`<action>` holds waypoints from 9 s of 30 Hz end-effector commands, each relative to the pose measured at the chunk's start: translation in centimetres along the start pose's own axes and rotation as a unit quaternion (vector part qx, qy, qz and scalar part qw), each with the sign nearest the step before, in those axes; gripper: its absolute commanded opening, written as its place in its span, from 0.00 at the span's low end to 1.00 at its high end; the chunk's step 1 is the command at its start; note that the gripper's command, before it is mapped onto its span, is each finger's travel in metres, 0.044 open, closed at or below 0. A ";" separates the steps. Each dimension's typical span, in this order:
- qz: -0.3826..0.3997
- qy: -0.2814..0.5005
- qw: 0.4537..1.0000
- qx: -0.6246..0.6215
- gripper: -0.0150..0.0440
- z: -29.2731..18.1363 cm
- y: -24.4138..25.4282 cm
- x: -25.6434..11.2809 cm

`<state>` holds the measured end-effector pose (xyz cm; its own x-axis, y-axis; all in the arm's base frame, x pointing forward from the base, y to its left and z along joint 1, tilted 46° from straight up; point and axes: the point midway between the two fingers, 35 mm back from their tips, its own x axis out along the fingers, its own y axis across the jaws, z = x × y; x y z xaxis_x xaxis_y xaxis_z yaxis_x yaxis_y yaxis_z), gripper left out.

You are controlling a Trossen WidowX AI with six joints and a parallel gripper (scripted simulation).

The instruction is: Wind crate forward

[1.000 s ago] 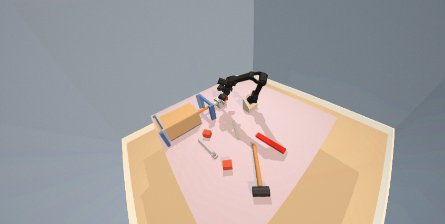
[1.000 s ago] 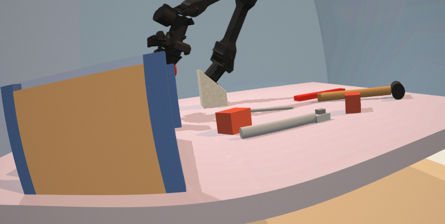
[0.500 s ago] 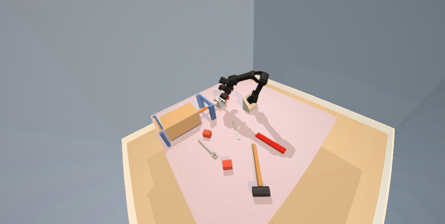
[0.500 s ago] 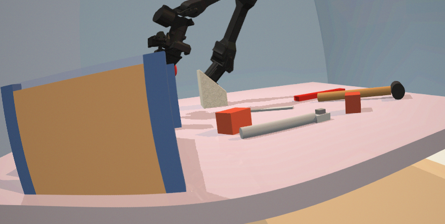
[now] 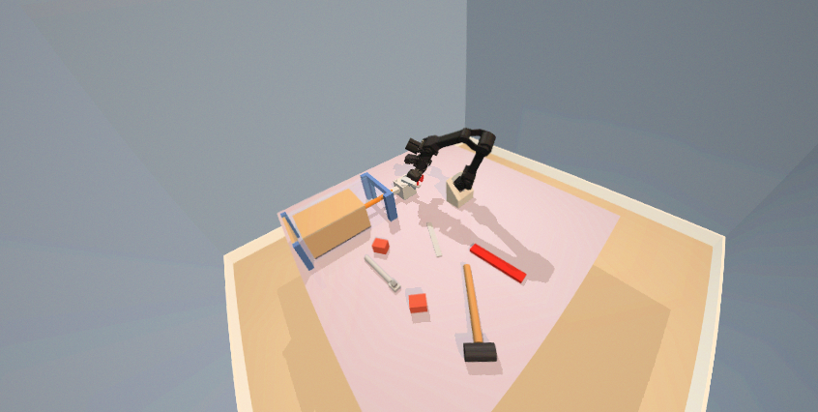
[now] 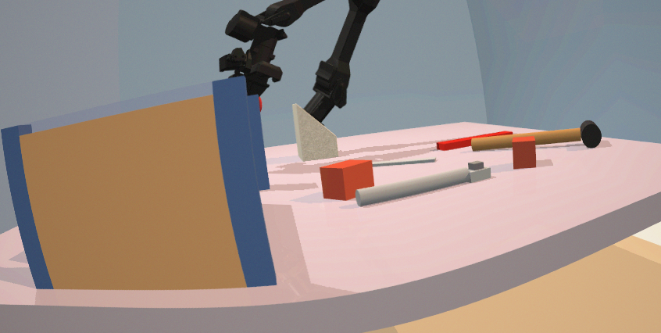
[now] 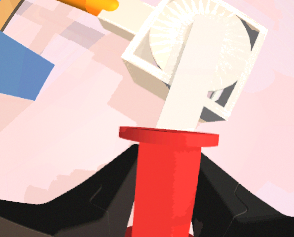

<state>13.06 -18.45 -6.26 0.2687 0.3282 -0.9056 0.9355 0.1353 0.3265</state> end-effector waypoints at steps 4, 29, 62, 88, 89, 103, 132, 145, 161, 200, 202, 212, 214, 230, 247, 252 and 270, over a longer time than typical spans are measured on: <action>-0.016 0.002 1.000 0.005 0.25 -0.3 -1.7 0.0; -0.018 0.001 1.000 0.005 0.25 0.1 -5.2 0.1; -0.019 -0.001 1.000 0.005 0.25 2.1 -9.3 0.9; -0.020 -0.002 1.000 0.005 0.25 4.7 -11.5 1.9; -0.020 -0.002 1.000 0.005 0.25 4.8 -11.5 2.0; -0.021 -0.004 1.000 0.005 0.25 7.7 -12.5 3.2; -0.020 -0.005 1.000 0.004 0.25 11.6 -12.1 4.9; -0.020 -0.006 1.000 0.004 0.25 13.1 -11.4 5.6; -0.019 -0.007 1.000 0.003 0.25 14.8 -10.2 6.3; -0.017 -0.007 1.000 0.002 0.25 17.5 -5.7 7.7; -0.016 -0.007 1.000 0.002 0.25 17.6 -5.4 7.7; -0.016 -0.007 1.000 0.002 0.25 17.9 -4.0 7.9; -0.016 -0.007 1.000 0.002 0.25 17.9 -3.7 7.9; -0.015 -0.007 1.000 0.002 0.25 18.0 -1.5 8.1; -0.014 -0.006 1.000 0.002 0.25 17.5 0.9 8.0; -0.013 -0.006 1.000 0.002 0.25 17.3 1.5 7.9; -0.013 -0.005 1.000 0.002 0.25 16.2 3.7 7.5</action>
<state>21.56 -31.55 -16.73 0.2370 0.2920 -0.9266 0.9467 0.1447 0.2877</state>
